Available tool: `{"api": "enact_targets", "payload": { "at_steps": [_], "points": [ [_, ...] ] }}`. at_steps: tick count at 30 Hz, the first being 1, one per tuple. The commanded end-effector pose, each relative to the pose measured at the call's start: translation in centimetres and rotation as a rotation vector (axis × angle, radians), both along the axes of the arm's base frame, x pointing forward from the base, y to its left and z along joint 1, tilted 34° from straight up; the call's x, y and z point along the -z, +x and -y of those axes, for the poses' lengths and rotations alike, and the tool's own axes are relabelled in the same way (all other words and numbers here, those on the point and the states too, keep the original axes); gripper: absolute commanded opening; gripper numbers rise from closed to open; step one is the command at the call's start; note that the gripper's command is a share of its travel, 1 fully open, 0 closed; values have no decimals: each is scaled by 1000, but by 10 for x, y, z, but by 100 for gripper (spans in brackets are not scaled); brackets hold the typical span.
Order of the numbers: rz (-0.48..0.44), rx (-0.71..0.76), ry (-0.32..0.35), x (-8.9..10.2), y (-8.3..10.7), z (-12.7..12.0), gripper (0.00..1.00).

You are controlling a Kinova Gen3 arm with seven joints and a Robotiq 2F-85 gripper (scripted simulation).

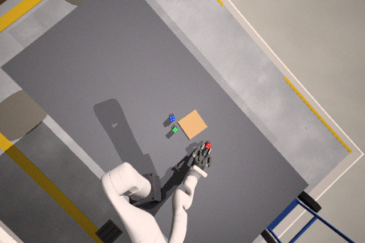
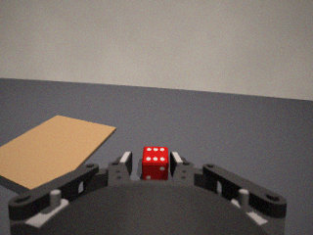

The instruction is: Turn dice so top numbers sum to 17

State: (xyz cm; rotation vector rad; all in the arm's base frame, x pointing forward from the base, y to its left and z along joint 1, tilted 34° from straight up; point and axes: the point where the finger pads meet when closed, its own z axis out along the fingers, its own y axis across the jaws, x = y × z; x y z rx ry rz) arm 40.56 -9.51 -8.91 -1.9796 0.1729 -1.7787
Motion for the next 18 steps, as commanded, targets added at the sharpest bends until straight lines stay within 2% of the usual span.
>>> {"api": "enact_targets", "payload": {
  "at_steps": [1, 6, 18],
  "points": [
    [-3, 8, -10, 0, -9, 9, 46],
    [-3, 8, -10, -1, -14, 10, 46],
    [-21, 1, -17, 2, -12, 13, 46]
  ]
}}
